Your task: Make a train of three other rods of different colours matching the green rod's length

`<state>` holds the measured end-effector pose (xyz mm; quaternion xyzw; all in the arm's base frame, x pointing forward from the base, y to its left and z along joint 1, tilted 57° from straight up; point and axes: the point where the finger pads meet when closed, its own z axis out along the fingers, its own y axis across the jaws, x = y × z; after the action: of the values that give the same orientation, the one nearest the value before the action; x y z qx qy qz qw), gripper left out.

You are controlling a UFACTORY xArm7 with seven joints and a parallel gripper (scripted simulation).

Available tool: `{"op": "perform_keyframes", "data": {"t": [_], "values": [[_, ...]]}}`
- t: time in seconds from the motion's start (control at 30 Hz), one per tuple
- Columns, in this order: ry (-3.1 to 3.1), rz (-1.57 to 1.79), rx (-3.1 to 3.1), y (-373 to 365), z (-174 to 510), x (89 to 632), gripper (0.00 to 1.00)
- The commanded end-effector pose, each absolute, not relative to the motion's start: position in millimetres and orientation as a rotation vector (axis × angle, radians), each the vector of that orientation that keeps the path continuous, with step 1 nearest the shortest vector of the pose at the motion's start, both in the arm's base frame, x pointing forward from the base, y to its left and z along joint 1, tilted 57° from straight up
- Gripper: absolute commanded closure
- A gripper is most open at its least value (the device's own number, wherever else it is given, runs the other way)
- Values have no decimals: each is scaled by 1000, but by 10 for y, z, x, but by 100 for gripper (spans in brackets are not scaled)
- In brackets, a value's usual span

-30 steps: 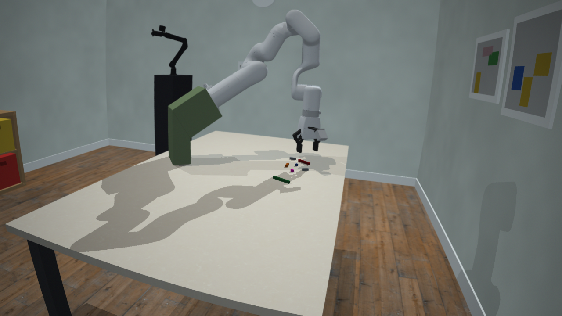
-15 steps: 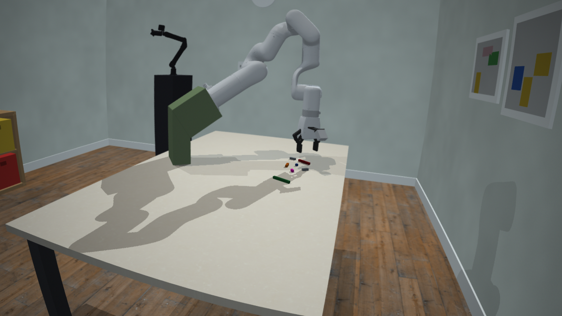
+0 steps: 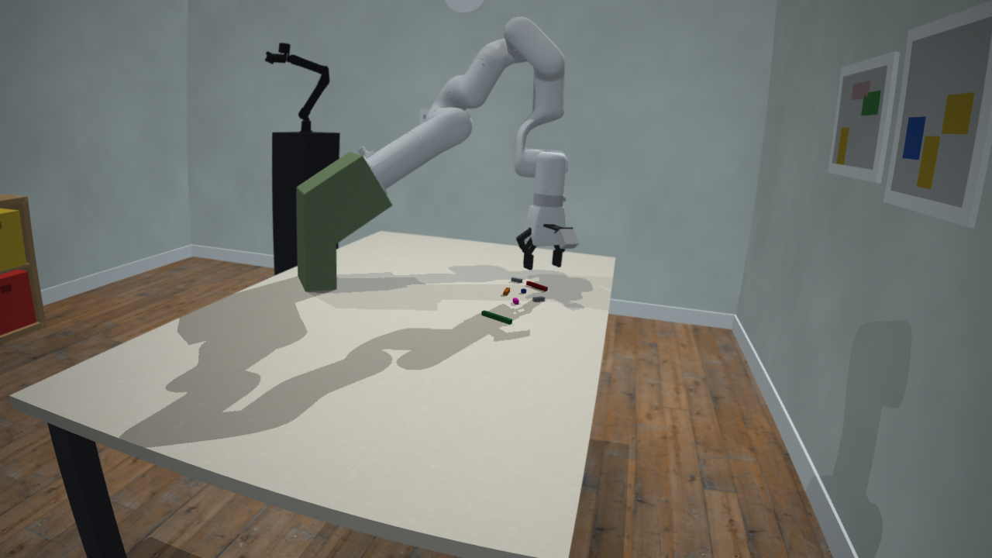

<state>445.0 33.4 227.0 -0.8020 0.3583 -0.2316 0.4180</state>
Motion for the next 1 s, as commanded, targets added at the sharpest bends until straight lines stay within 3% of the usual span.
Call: {"op": "perform_keyframes", "data": {"t": [0.0,0.97], "values": [[900,-583,-2010,325,2277,4454,0],[790,-644,-2073,375,2304,4444,0]]}}
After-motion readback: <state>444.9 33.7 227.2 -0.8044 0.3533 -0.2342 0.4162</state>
